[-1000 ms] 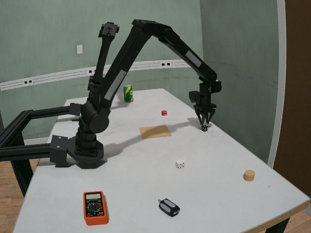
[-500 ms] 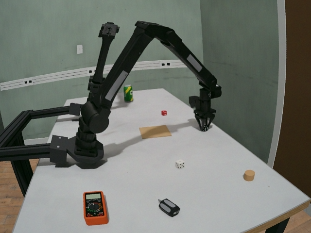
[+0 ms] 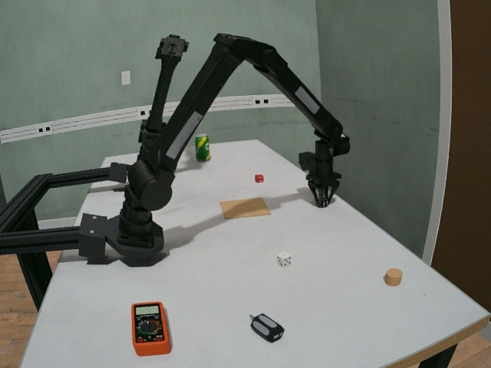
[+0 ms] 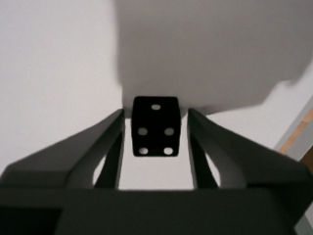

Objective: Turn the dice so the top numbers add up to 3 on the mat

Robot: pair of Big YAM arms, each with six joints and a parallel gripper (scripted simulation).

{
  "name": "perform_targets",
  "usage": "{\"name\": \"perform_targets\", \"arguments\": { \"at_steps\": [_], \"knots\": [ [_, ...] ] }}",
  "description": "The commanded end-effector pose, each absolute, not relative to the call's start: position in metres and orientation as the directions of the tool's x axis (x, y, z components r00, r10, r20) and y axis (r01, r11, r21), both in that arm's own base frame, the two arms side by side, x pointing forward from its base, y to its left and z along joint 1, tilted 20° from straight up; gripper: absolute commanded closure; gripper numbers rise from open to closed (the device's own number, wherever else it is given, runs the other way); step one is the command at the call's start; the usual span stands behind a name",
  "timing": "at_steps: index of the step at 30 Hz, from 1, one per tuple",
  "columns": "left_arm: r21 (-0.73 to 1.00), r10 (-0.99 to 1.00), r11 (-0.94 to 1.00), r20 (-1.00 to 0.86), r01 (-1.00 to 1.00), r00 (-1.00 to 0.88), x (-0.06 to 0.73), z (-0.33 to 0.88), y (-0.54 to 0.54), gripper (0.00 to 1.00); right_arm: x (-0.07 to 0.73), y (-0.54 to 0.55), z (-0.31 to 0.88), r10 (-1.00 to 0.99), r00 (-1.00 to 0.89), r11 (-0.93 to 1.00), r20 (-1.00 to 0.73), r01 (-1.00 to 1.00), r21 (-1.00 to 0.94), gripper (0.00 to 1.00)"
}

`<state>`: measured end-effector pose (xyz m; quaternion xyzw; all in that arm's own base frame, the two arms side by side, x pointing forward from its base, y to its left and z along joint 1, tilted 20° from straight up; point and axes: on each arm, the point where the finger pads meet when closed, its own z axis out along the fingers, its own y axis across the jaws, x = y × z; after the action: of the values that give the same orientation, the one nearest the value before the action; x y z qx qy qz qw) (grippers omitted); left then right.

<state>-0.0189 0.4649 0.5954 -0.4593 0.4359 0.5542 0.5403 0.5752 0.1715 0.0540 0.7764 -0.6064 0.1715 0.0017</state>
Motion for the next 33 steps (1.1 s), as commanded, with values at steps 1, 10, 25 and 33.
{"name": "perform_targets", "arguments": {
  "at_steps": [1,10,25,33],
  "knots": [
    [0.0,0.202,-0.055,-0.979,-0.998,-0.011,-0.025,0.5987,0.4585,0.0,0.5808,0.1637,0.0458,-0.943,0.199,-0.257,0.265,-0.944,-0.207,0.61],
    [0.0,0.202,-0.055,-0.979,-0.998,-0.011,-0.025,0.5987,0.4585,0.0,0.5808,0.1637,0.0458,-0.943,0.199,-0.257,0.265,-0.944,-0.207,0.61],
    [0.0,0.202,-0.055,-0.979,-0.998,-0.011,-0.025,0.5987,0.4585,0.0,0.5808,0.1637,0.0458,-0.943,0.199,-0.257,0.265,-0.944,-0.207,0.61],
    [0.0,0.202,-0.055,-0.979,-0.998,-0.011,-0.025,0.5987,0.4585,0.0,0.5808,0.1637,0.0458,-0.944,0.198,-0.257,0.265,-0.944,-0.207,0.8]
  ]
}}
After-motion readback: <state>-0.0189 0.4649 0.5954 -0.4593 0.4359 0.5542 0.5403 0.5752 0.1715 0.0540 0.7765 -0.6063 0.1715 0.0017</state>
